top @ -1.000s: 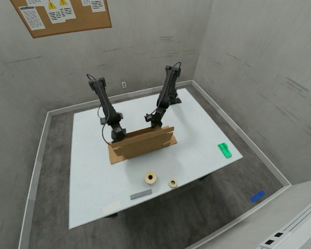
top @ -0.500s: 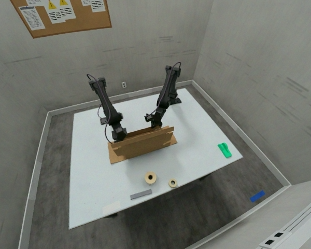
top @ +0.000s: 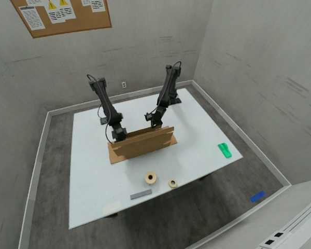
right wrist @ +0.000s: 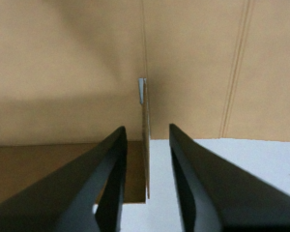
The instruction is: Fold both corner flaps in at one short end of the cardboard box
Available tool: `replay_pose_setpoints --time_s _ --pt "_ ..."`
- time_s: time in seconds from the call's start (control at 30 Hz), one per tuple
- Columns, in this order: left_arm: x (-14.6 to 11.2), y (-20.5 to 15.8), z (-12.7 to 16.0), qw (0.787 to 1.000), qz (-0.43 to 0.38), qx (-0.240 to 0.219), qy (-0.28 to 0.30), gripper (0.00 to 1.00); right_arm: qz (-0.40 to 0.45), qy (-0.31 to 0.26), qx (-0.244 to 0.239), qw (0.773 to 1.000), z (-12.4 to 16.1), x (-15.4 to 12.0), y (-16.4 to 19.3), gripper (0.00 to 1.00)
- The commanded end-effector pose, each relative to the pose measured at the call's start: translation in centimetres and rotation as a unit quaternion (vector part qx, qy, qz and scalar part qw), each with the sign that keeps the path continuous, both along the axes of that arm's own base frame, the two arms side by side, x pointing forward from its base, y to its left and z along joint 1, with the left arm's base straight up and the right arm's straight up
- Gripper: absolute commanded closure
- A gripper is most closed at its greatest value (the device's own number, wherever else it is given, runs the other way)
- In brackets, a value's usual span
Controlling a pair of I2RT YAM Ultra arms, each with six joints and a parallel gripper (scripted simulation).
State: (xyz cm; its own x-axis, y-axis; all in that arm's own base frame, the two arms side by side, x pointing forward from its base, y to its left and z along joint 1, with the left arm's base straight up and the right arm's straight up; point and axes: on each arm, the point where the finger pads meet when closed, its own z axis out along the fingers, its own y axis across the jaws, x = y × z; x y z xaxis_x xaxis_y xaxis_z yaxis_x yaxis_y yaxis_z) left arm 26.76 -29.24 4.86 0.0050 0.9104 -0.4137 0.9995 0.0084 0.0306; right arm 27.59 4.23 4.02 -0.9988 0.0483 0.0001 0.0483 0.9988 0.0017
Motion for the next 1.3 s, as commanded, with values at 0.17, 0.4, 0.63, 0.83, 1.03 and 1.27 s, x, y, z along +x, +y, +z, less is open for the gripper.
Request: replay_pose_setpoints --time_s 0.17,0.4,0.63,0.83,1.03,1.27 --pt "1.2 0.3 6.2 0.998 0.0 -0.04 -0.037 0.83 0.01 -0.014 0.004 1.0 0.7 0.9 0.5 0.71" --pt "0.4 1.8 6.1 1.0 0.0 -0.019 -0.014 0.83 0.001 -0.038 -0.006 0.999 1.2 1.2 0.2 0.4" --pt "0.3 1.7 4.7 1.0 0.002 -0.006 -0.004 0.83 0.005 -0.1 -0.034 0.994 2.9 1.0 -0.2 0.4" --pt "0.3 1.7 4.8 1.0 0.002 -0.007 -0.004 0.83 -0.003 -0.165 -0.04 0.985 4.8 0.5 -0.1 0.4" --pt "0.3 1.7 4.8 1.0 0.002 -0.007 -0.004 0.83 -0.004 -0.24 -0.043 0.97 6.9 -0.7 0.0 0.4" --pt "0.3 1.7 4.8 1.0 0.002 -0.007 -0.004 0.83 -0.005 -0.29 -0.038 0.956 8.1 -1.7 0.1 0.4"
